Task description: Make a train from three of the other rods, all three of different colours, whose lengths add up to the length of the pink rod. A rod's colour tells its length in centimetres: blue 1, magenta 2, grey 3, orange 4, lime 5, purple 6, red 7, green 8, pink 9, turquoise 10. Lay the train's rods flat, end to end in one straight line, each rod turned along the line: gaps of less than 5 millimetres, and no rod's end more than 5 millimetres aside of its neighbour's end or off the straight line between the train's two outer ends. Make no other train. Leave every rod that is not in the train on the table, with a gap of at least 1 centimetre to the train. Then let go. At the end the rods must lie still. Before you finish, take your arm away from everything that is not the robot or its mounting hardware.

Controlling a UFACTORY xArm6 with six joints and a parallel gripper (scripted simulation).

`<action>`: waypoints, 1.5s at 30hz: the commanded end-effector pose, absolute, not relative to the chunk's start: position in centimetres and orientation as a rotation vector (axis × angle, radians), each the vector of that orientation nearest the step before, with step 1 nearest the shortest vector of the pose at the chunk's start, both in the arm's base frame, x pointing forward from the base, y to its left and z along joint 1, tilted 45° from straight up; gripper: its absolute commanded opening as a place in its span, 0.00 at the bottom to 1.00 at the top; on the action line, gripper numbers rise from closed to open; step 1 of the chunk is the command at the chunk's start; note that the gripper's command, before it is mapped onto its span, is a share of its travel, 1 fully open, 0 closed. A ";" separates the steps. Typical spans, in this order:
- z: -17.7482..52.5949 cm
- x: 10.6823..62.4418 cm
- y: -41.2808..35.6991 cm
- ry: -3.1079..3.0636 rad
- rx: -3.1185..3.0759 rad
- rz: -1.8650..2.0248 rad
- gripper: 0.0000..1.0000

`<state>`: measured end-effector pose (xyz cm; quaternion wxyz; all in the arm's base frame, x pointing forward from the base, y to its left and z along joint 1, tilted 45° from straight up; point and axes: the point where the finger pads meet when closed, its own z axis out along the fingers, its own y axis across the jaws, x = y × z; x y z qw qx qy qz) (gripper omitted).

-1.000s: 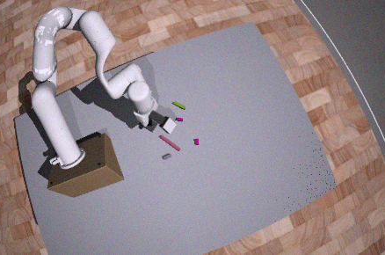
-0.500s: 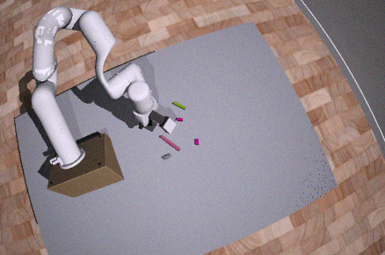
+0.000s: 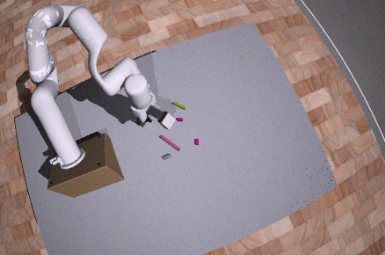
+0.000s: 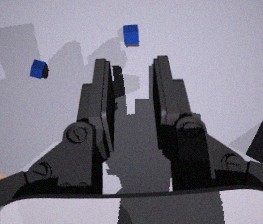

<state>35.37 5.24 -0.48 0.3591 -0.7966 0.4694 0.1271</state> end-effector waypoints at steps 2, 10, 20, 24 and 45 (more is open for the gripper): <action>1.3 35.1 3.7 1.209 -2.054 0.331 0.24; 2.4 34.9 2.6 1.209 -2.054 0.331 0.24; 2.4 34.9 2.6 1.209 -2.054 0.331 1.00; 2.4 34.9 2.6 1.209 -2.054 0.331 1.00; -1.0 35.5 -0.4 0.920 -2.188 0.201 1.00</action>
